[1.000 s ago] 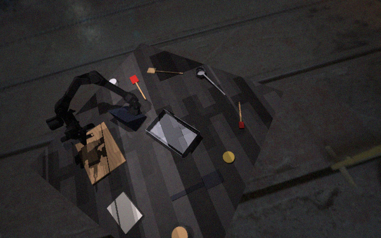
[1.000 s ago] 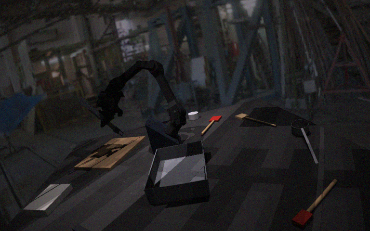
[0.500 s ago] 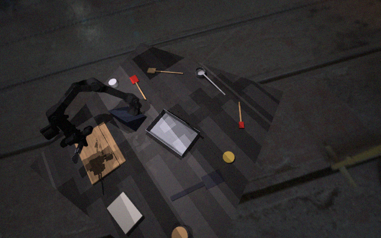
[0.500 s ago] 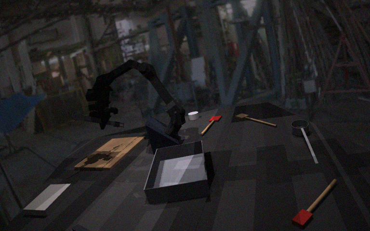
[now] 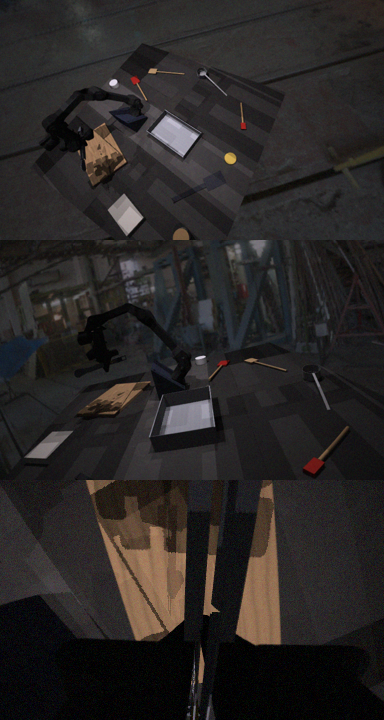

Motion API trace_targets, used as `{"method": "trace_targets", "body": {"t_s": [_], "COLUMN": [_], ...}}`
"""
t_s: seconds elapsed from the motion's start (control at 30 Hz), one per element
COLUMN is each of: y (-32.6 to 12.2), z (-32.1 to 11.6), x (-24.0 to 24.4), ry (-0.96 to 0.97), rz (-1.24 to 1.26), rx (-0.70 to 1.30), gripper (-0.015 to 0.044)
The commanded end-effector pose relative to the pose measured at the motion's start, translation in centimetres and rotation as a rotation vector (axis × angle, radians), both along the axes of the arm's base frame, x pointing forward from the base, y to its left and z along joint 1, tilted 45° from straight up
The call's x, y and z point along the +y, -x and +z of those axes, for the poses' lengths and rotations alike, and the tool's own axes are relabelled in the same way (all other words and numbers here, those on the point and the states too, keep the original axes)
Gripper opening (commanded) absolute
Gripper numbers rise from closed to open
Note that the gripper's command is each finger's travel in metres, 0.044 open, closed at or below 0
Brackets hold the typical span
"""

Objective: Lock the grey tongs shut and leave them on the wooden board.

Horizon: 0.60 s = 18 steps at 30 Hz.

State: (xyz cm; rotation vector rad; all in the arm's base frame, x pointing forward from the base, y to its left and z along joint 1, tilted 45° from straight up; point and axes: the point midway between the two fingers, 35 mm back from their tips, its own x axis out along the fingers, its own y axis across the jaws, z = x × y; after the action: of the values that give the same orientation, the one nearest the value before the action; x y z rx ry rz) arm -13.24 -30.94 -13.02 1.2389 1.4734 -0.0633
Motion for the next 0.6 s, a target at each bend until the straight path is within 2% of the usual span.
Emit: {"method": "trace_targets", "body": {"t_s": [0.0, 0.57], "y": [0.17, 0.1], "z": [0.57, -0.33], "x": [-0.67, -0.12], "ry": [-0.022, -0.021], "rz": [0.046, 0.046], "rx": [0.051, 0.051], "gripper": [-0.015, -0.015]}}
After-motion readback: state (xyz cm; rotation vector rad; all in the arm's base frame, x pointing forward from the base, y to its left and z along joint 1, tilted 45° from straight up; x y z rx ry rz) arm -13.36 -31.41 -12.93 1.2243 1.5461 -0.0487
